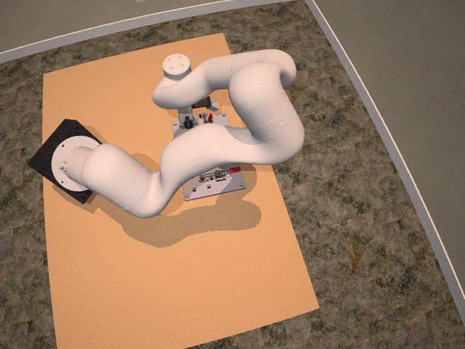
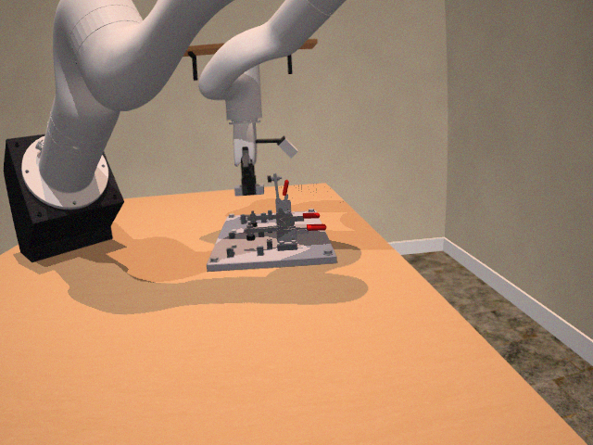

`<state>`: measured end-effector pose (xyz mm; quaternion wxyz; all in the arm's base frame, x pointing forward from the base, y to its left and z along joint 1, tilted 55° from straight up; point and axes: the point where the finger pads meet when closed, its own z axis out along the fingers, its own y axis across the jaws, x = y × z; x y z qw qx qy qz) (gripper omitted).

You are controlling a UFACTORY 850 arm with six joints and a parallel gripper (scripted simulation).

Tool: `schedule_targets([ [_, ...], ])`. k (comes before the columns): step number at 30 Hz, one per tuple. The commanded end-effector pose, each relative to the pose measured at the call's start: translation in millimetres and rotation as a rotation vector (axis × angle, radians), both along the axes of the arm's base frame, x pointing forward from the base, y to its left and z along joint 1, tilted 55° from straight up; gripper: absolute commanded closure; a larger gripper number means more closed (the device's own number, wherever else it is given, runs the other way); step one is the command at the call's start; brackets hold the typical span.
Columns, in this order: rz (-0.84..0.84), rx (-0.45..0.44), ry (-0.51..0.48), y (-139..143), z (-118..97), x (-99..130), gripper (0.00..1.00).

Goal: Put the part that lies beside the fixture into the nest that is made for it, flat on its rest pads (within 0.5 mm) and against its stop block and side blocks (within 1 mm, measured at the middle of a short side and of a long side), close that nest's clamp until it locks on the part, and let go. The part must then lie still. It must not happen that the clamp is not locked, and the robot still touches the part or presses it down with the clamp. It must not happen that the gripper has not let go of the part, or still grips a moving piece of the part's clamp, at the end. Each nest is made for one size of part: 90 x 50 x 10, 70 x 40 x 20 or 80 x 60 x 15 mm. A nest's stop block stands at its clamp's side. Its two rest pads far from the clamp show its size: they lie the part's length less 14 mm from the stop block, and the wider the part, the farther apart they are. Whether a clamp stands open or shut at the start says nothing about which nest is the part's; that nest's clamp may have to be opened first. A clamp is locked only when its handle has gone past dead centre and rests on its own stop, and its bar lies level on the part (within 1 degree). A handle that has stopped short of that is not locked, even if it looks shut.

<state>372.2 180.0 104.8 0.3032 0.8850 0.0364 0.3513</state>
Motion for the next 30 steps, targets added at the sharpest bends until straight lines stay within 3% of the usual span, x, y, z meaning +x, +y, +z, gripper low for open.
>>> schedule_targets([
  [1, 0.001, 0.001, 0.0, 1, 0, 0, 1.0],
  [30, 0.001, 0.001, 0.0, -10, -11, 15, 1.0],
])
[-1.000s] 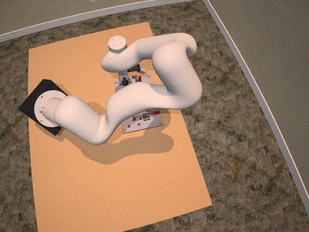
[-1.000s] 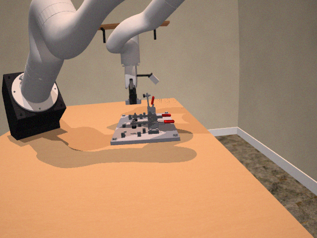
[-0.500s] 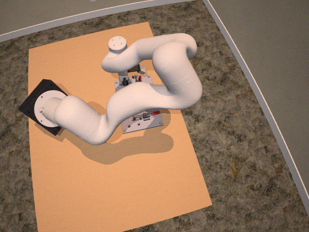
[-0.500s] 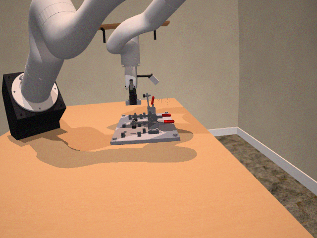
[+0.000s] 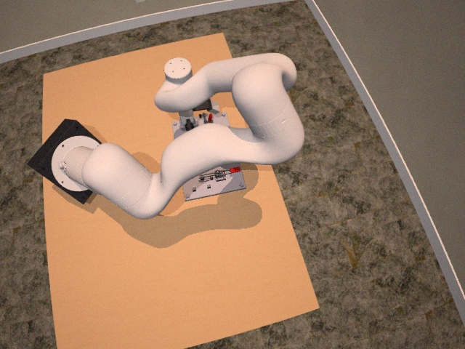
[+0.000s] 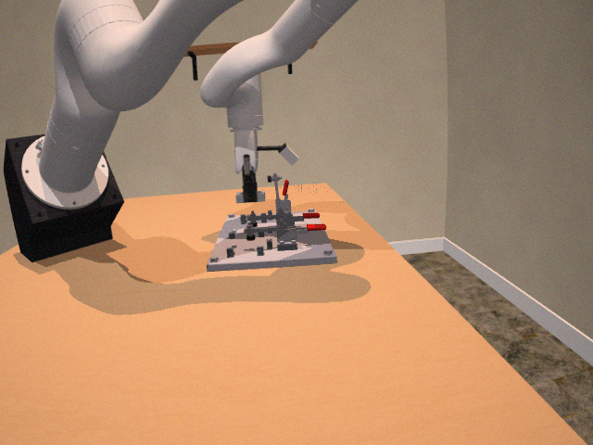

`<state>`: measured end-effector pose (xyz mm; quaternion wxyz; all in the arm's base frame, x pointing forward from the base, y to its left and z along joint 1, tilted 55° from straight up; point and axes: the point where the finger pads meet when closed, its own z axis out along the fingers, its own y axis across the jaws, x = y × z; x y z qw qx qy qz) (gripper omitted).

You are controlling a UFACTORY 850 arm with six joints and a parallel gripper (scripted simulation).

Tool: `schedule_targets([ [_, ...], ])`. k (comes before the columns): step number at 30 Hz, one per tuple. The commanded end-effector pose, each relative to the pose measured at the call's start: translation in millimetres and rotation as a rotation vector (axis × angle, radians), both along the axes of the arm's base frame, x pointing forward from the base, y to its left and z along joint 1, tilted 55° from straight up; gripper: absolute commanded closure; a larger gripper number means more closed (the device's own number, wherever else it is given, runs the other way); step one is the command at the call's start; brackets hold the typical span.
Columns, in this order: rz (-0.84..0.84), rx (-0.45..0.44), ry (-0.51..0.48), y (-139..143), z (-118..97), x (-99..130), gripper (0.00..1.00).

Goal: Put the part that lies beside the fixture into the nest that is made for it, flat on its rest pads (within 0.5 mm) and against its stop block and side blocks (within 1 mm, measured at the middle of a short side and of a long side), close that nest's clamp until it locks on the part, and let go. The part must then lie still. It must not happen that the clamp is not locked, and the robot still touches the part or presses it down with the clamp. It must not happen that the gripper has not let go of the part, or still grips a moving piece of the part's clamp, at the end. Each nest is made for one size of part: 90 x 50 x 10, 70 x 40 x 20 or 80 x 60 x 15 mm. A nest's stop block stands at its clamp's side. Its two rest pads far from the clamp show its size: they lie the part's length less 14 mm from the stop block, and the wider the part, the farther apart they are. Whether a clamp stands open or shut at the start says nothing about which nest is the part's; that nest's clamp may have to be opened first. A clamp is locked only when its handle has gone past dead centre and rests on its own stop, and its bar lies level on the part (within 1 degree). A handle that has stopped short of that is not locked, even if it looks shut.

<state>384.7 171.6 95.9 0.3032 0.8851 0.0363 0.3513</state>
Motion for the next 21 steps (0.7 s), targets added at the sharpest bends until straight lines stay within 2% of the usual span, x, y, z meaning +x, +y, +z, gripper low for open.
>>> schedule_targets([
  [1, 0.001, 0.001, -0.001, -2, -3, 4, 1.0],
  [21, 0.001, 0.001, -0.001, -14, -15, 22, 1.0],
])
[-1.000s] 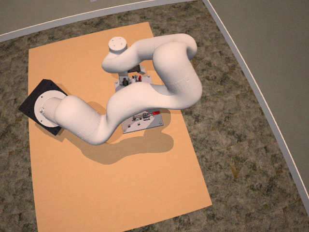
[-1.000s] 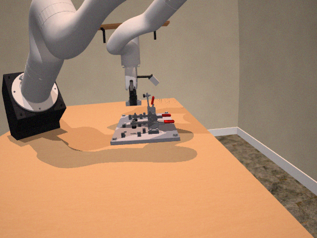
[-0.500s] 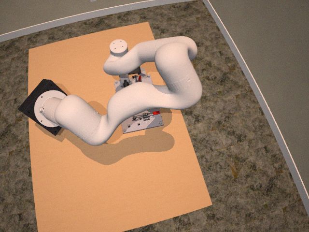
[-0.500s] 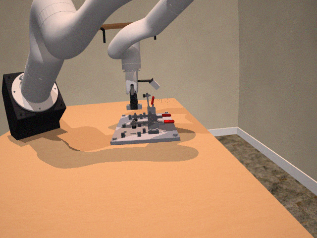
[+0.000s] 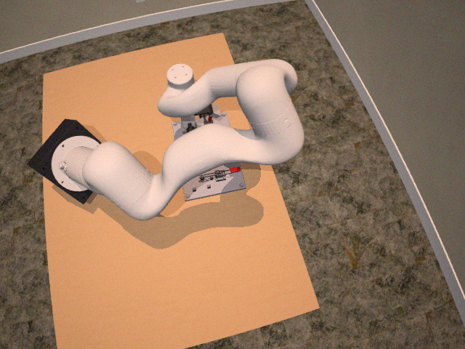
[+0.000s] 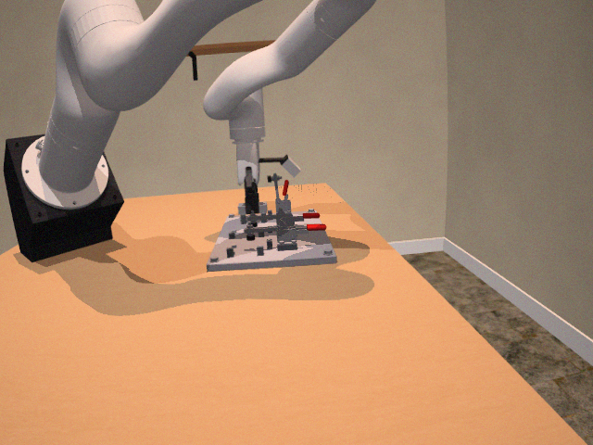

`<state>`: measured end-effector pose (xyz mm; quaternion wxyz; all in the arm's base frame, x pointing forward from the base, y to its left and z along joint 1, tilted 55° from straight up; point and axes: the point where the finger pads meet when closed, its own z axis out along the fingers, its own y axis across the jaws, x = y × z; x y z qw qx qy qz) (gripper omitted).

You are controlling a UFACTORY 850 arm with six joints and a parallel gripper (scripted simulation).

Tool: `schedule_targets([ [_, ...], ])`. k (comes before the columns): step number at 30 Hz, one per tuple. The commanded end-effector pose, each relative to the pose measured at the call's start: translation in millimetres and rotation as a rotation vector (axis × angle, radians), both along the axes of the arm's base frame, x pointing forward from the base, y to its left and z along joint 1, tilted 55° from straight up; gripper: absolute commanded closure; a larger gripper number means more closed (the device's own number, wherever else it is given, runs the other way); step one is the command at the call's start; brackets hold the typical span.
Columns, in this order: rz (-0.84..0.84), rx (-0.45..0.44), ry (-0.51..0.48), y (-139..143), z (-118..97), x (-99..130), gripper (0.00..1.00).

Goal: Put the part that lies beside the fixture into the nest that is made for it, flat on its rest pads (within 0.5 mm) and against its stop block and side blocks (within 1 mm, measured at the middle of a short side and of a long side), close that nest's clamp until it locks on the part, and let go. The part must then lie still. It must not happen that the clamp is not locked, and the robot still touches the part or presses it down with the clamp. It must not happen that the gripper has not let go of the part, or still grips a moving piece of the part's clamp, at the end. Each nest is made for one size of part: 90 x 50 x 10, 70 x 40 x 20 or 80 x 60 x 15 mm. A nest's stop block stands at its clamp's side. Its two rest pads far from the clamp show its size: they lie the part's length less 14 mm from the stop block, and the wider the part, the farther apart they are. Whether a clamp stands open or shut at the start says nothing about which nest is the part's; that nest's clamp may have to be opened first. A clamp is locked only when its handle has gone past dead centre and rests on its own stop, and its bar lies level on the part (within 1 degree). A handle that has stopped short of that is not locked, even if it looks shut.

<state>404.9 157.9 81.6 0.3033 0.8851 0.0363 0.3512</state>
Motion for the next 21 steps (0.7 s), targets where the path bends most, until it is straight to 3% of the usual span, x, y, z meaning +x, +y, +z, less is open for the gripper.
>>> schedule_targets([
  [1, 0.001, 0.001, -0.001, -0.8, -1.2, 2.1, 1.0],
  [21, 0.001, 0.001, -0.001, -3.6, -4.2, 6.3, 1.0],
])
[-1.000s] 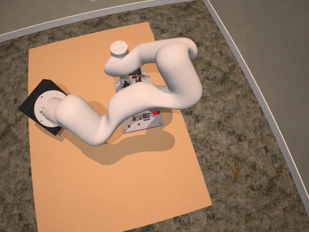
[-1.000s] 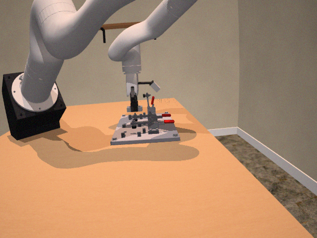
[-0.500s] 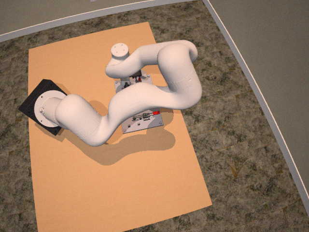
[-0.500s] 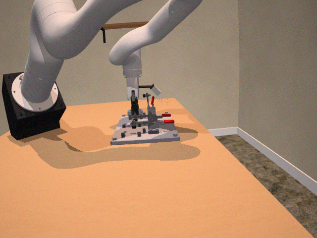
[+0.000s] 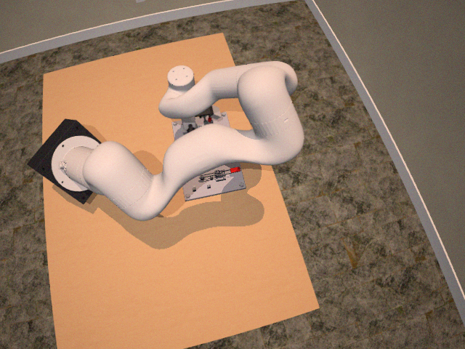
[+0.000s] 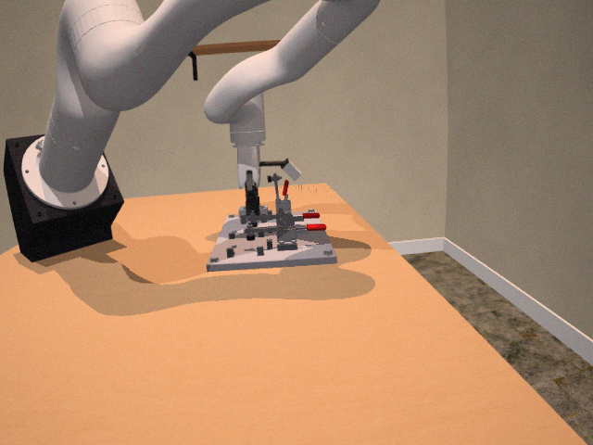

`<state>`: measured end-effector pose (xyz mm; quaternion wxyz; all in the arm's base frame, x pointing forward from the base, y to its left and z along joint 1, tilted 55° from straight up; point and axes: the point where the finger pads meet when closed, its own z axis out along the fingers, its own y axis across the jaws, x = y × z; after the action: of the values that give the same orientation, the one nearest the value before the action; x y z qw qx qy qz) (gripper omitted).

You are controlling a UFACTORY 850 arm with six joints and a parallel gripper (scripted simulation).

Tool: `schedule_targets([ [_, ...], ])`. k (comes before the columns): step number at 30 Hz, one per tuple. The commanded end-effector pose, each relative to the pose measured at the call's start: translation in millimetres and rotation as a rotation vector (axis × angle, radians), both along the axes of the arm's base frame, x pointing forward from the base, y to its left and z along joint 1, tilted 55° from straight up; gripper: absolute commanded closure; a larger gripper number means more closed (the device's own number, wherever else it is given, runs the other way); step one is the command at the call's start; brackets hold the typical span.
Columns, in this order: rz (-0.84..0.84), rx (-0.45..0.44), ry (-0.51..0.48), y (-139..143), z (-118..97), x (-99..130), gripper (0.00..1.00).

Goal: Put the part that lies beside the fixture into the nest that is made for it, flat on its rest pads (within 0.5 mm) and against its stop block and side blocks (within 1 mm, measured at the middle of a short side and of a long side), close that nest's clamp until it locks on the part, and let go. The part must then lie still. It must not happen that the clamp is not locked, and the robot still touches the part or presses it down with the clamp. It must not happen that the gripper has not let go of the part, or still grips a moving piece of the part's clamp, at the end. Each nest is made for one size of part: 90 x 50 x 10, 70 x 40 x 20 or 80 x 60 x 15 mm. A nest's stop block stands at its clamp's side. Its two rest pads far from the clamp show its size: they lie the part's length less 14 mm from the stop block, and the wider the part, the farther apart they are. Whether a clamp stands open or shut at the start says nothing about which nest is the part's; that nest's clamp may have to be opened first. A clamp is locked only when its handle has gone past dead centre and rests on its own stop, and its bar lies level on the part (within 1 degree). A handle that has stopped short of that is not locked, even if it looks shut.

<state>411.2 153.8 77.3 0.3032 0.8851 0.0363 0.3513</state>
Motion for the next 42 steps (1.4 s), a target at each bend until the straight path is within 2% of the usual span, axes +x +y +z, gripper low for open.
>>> schedule_targets([
  [1, 0.001, 0.0, 0.0, 0.4, 0.2, 0.0, 1.0],
  [42, 0.001, 0.0, 0.0, -3.4, -2.0, 3.2, 1.0],
])
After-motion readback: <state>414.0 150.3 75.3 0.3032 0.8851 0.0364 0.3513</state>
